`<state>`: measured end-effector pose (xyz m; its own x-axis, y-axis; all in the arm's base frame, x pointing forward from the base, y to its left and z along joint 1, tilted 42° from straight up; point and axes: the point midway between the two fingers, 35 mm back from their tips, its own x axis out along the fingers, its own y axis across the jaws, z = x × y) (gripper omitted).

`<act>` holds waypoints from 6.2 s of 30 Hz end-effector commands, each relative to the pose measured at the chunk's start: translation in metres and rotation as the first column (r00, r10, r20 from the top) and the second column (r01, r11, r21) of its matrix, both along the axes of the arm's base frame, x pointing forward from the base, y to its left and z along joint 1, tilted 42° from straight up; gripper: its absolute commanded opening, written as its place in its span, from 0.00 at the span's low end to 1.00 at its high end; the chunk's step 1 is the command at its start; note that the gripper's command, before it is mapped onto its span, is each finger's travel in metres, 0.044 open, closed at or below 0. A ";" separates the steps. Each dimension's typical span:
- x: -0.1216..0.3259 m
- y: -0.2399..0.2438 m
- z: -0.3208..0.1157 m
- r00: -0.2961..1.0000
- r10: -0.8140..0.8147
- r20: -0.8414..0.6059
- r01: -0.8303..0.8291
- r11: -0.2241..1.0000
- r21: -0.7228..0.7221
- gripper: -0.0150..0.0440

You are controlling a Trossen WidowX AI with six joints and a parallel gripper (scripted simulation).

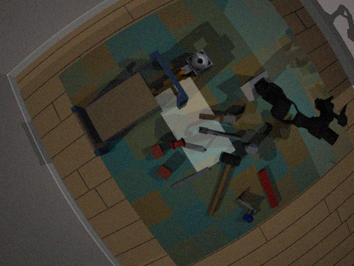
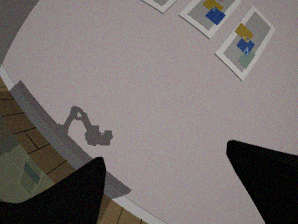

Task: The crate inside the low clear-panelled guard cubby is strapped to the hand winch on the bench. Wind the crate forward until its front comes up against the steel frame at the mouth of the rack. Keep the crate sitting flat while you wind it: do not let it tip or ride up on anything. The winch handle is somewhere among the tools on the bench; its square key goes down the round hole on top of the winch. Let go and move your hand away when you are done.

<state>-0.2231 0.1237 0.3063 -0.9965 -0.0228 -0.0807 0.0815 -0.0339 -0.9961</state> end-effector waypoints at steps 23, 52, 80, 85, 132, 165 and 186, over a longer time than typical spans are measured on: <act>0.179 0.195 -0.027 0.633 -0.739 0.228 0.774 0.604 -0.191 1.00; 0.571 0.069 -0.134 -0.230 -0.771 0.594 0.787 -0.506 -0.353 1.00; 0.636 -0.134 -0.270 -0.184 -0.673 0.716 0.643 -0.633 -0.430 1.00; 0.666 -0.124 -0.279 -0.185 -0.674 0.715 0.644 -0.633 -0.429 1.00; 0.674 -0.091 -0.314 -0.191 -0.671 0.716 0.651 -0.633 -0.420 0.42; 0.582 -0.176 -0.242 -0.188 -0.662 0.726 0.615 -0.656 -0.438 0.25; 0.535 -0.293 -0.296 -0.266 -0.505 0.821 0.020 -0.855 -0.519 0.25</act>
<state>0.3231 -0.1519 0.0209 0.1866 0.5534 -0.8117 -0.9780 0.0266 -0.2067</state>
